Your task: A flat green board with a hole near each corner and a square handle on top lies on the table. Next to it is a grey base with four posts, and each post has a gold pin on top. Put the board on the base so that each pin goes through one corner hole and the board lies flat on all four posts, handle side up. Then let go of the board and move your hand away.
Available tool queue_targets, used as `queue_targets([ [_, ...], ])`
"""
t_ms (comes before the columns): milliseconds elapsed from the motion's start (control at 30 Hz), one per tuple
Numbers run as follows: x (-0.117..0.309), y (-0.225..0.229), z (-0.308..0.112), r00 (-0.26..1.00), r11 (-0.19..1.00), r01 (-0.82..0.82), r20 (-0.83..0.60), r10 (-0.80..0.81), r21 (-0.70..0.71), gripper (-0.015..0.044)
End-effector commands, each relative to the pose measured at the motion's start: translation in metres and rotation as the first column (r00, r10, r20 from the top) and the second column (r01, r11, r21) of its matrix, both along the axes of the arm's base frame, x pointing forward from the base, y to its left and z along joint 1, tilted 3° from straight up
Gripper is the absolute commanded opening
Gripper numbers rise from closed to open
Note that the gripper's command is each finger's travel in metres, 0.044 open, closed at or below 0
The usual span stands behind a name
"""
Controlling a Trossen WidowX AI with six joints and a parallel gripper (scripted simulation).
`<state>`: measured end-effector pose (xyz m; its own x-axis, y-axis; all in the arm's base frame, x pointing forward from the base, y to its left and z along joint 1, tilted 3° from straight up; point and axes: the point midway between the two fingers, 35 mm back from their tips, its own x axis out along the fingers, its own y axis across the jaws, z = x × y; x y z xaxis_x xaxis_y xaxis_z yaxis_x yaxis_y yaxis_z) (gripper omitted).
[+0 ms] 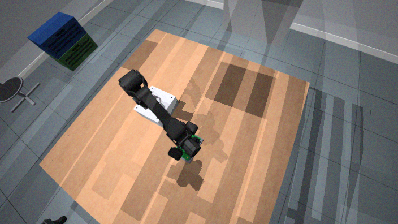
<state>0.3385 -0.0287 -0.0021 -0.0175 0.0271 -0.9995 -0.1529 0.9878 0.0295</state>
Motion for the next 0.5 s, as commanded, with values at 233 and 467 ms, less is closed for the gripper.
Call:
queue_targets([
  [233,0.002,-0.001,0.039,1.000,1.000,0.000,0.007,0.000,-0.001,0.0440],
  [467,-0.001,-0.002,0.084,1.000,1.000,0.001,0.002,-0.001,-0.001,0.0440],
])
